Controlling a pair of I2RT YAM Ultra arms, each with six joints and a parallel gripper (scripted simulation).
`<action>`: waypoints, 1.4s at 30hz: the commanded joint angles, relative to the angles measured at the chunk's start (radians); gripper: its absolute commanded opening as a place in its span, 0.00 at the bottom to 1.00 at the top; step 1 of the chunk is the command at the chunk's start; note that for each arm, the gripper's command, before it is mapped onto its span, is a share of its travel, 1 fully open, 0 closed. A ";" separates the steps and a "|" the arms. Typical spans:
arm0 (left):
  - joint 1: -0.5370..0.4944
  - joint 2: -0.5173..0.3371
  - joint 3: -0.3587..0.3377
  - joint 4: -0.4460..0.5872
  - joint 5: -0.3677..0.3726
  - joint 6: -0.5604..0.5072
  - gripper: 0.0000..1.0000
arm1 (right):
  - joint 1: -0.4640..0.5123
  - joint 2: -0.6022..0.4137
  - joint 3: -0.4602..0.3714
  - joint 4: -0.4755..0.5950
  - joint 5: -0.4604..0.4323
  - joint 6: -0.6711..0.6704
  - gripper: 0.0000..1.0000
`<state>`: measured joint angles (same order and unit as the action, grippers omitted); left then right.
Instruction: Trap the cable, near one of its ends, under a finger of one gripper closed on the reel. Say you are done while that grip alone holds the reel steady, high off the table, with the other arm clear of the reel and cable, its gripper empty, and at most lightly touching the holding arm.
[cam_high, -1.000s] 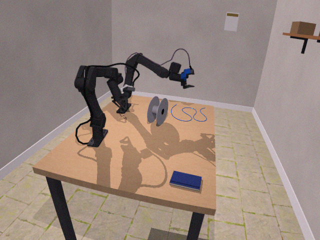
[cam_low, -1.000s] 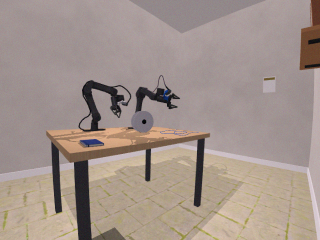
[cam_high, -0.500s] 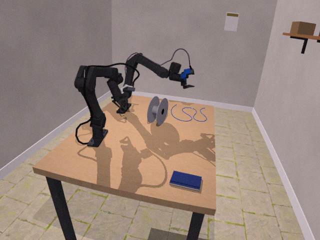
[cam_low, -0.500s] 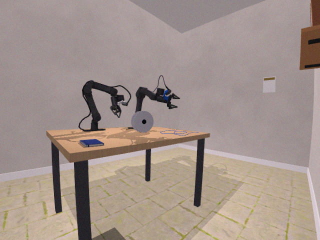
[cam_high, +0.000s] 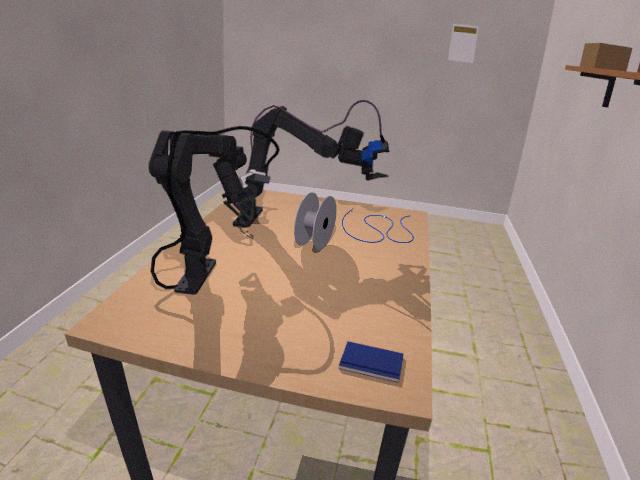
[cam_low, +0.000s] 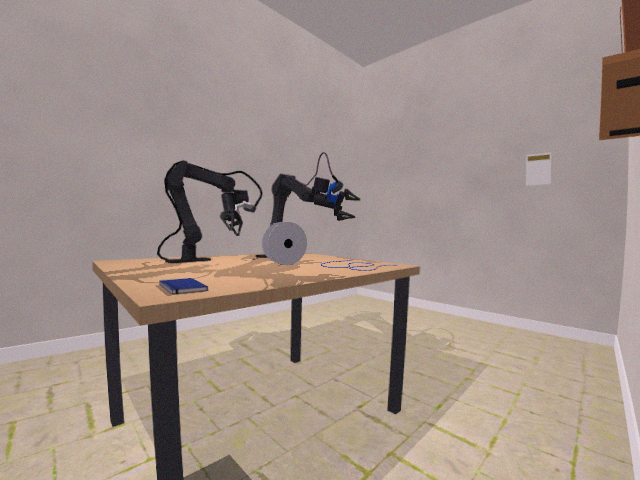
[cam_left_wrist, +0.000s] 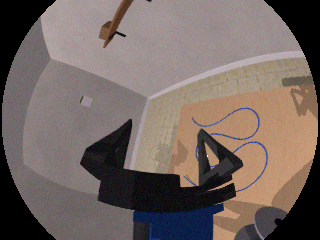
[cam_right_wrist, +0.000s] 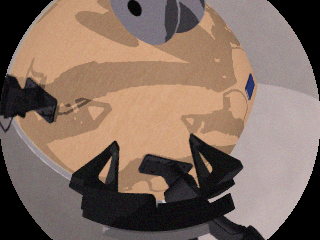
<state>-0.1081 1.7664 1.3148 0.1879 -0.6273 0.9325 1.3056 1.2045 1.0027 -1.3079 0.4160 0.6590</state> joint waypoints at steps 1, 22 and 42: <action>0.000 -0.045 0.019 0.024 0.008 -0.010 1.00 | 0.000 -0.002 0.016 0.003 0.007 -0.007 1.00; 0.000 -0.144 0.128 -0.175 0.095 -0.129 1.00 | 0.001 -0.032 0.185 0.022 -0.060 -0.096 1.00; -0.002 -0.434 0.430 -0.662 0.319 -0.472 1.00 | 0.006 -0.145 0.619 0.072 -0.207 -0.343 1.00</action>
<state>-0.1081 1.3899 1.6775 -0.3634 -0.3656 0.5507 1.3060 1.1069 1.5528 -1.2598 0.2398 0.3775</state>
